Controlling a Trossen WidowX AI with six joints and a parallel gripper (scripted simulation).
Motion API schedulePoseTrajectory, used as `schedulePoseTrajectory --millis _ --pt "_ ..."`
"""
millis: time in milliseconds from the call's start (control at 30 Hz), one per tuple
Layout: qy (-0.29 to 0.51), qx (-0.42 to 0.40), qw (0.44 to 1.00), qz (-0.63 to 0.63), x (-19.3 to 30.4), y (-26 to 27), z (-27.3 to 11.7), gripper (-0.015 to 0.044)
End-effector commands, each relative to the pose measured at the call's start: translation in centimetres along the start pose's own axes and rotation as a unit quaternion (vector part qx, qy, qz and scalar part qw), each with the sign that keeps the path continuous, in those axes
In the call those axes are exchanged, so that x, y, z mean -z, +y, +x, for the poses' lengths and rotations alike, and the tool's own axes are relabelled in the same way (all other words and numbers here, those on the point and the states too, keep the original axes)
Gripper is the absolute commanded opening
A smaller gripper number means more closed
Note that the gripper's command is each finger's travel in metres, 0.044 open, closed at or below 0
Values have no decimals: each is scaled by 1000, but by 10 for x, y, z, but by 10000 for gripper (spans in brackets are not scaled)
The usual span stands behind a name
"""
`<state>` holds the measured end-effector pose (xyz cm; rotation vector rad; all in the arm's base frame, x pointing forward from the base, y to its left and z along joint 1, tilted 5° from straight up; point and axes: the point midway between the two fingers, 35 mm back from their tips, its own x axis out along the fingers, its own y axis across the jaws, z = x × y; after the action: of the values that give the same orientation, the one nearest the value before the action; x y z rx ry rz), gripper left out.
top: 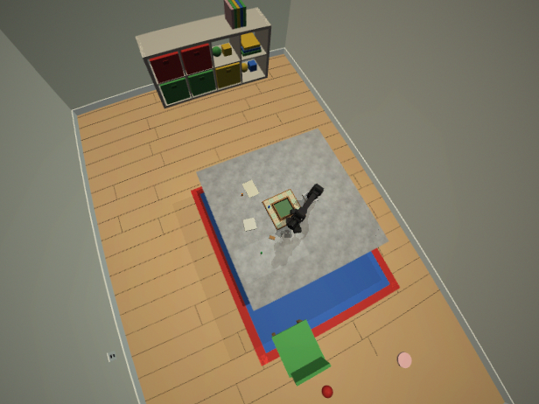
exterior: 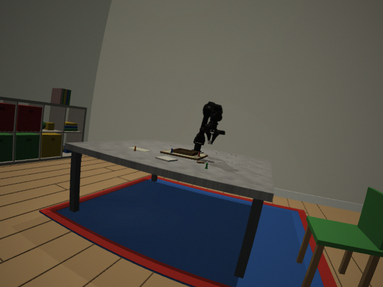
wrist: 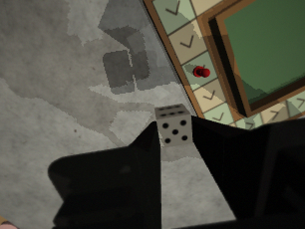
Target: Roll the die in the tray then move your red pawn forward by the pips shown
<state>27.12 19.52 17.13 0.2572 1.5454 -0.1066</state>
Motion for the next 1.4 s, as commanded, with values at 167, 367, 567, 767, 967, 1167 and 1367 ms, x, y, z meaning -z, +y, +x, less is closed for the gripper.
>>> schedulePoseTrajectory --millis 167,367,567,767,967,1167,1367 --pt "1 3 999 -44 -24 -49 9 0" --pt "1 4 997 -72 -35 -82 15 0" --pt "1 5 995 -100 -41 -115 22 0" --pt "1 6 992 -128 -44 -147 28 0" --pt "2 6 988 -155 -42 -177 35 0" --pt "-9 5 987 -158 -42 -181 36 0" --pt "-107 -8 982 -156 -45 -179 39 0"
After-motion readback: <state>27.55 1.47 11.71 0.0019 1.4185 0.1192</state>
